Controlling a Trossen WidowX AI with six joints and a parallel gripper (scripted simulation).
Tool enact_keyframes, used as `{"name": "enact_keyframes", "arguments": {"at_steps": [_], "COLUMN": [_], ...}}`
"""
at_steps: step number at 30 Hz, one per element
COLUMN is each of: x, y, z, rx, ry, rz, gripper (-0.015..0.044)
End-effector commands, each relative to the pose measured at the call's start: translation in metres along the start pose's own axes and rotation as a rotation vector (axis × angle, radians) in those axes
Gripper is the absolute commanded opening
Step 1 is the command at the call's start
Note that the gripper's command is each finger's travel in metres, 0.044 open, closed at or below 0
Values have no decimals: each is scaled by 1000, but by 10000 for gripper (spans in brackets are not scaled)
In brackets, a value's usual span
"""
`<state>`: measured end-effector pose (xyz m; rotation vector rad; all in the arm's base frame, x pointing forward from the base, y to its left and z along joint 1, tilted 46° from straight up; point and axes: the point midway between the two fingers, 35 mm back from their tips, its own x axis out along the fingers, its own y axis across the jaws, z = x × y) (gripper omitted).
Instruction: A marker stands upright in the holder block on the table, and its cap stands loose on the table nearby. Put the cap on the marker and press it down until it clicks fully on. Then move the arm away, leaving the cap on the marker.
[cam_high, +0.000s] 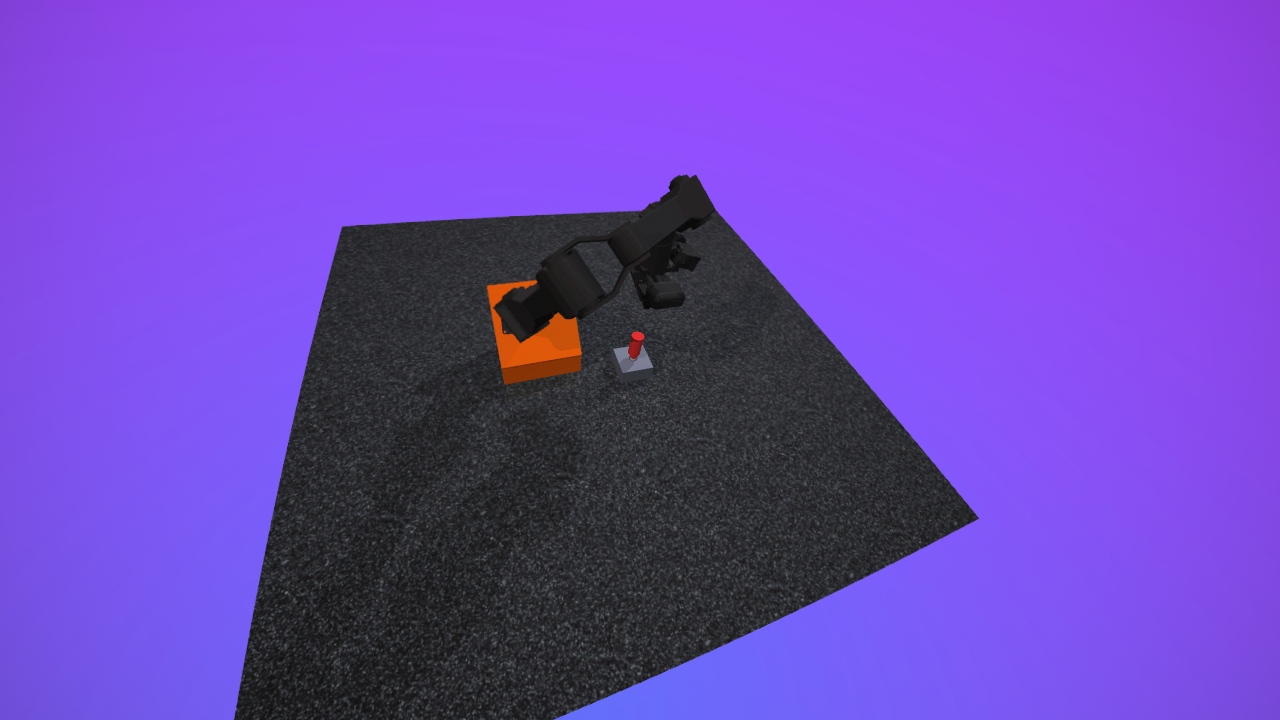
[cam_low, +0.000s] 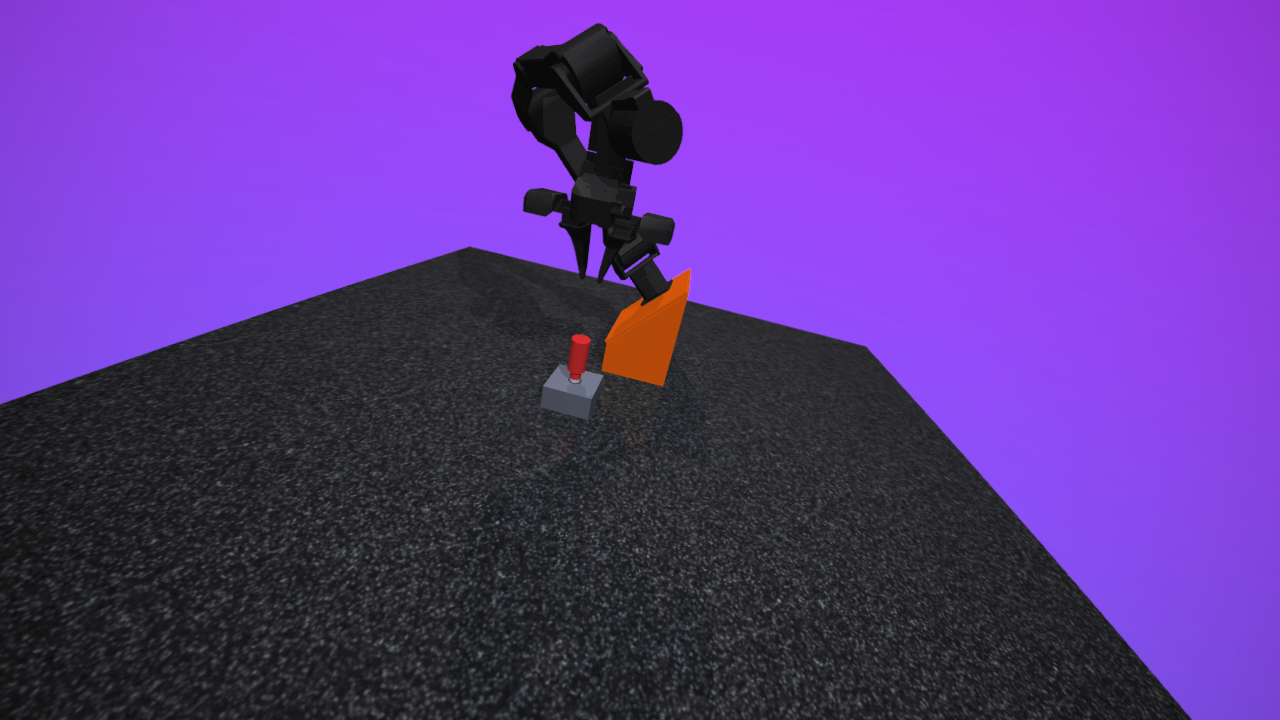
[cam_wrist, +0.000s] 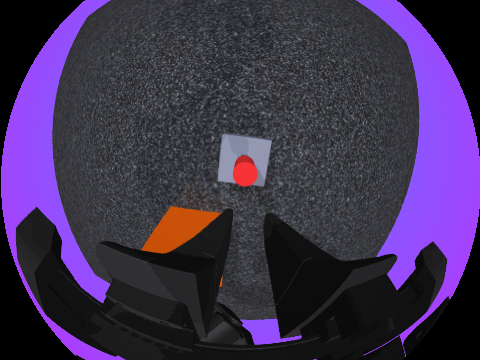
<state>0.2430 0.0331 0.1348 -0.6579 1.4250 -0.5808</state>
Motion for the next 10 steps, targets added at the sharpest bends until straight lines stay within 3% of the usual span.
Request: {"name": "enact_keyframes", "arguments": {"at_steps": [1, 10], "x": [-1, -1], "y": [1, 1], "z": [0, 0], "rx": [2, 2], "ry": [4, 4], "rz": [4, 4], "gripper": [184, 420]}}
